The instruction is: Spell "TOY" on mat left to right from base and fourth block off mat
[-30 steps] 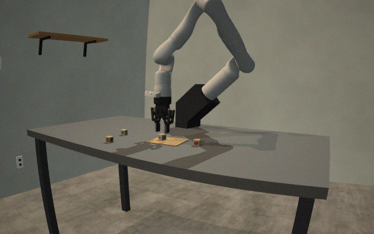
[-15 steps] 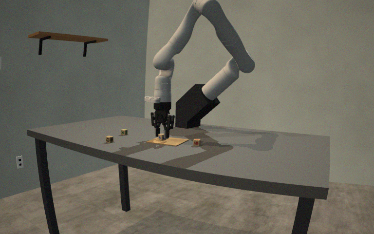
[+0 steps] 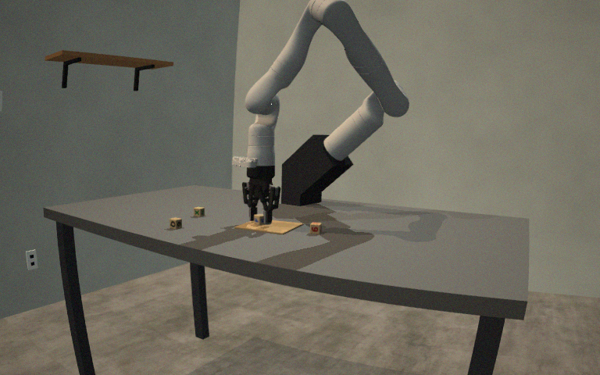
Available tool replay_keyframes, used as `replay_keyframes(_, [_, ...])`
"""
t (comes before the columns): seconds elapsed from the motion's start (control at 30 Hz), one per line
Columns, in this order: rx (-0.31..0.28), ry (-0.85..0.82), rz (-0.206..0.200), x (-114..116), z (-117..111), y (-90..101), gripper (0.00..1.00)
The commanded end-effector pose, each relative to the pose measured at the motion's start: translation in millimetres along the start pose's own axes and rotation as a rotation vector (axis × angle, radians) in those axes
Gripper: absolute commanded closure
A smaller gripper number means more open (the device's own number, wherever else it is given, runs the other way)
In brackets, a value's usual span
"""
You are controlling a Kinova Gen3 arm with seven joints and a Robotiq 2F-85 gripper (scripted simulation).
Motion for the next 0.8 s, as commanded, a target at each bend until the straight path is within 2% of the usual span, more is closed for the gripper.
replay_keyframes(0.0, [0.002,0.000,0.000,0.2,-0.5,0.7,0.38])
replay_keyframes(0.17, [0.002,0.000,0.000,0.2,-0.5,0.7,0.38])
replay_keyframes(0.2, [0.002,0.000,0.000,0.2,-0.5,0.7,0.59])
replay_keyframes(0.73, [0.002,0.000,0.000,0.2,-0.5,0.7,0.59])
replay_keyframes(0.77, [0.002,0.000,0.000,0.2,-0.5,0.7,0.79])
Point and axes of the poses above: the point where the finger pads meet when closed, its own y axis back along the fingers, its own x axis across the jaws, z = x × y, the point moved 9 cm from there along y, back along the fingers, and after that the axes turned 5 degrees about -y, right-handed, at the moved point
